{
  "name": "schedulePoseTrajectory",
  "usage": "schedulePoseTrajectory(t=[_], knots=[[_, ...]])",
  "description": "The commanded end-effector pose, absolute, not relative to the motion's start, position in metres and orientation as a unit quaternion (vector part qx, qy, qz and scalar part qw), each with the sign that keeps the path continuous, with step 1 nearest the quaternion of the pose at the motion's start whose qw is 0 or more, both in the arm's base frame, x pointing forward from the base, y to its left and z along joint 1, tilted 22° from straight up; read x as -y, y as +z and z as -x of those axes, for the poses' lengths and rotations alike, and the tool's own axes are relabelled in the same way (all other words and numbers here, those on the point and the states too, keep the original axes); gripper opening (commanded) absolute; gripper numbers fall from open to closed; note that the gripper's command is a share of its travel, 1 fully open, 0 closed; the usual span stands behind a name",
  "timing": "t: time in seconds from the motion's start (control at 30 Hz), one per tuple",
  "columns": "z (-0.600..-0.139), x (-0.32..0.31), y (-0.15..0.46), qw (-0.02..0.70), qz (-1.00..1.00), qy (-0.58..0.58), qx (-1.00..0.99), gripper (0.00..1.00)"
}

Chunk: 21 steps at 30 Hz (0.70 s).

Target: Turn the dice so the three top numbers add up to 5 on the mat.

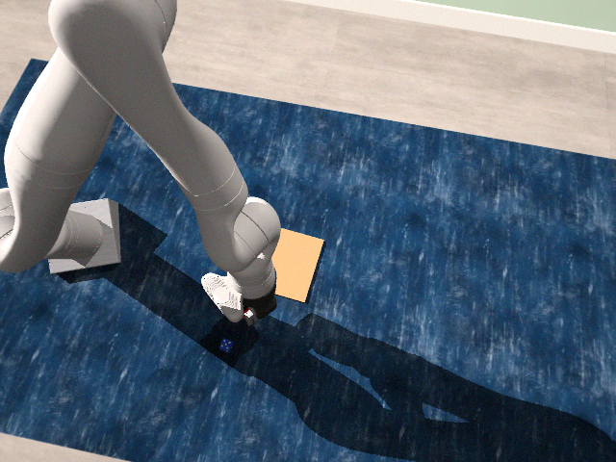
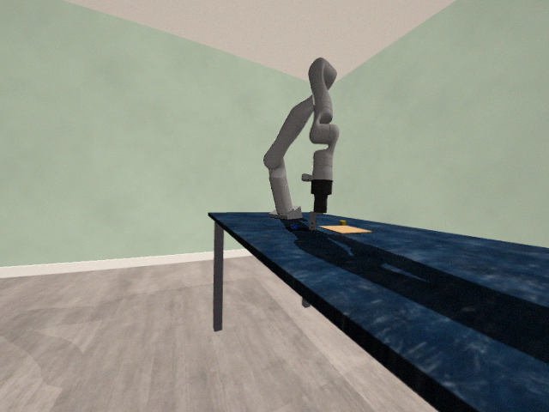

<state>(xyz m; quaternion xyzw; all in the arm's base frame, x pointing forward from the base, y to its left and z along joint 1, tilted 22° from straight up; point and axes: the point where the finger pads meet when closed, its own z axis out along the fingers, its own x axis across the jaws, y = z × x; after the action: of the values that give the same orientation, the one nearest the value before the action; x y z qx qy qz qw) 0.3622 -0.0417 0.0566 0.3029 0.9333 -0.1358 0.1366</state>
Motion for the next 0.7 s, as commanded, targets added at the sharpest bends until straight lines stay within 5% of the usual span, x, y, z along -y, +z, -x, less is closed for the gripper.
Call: schedulePoseTrajectory(t=[0.0,0.67], knots=[[-0.363,0.041,0.057,0.137,-0.303,-0.135,-0.933,0.40],[-0.354,0.025,0.103,0.137,-0.303,-0.135,-0.933,0.40]])
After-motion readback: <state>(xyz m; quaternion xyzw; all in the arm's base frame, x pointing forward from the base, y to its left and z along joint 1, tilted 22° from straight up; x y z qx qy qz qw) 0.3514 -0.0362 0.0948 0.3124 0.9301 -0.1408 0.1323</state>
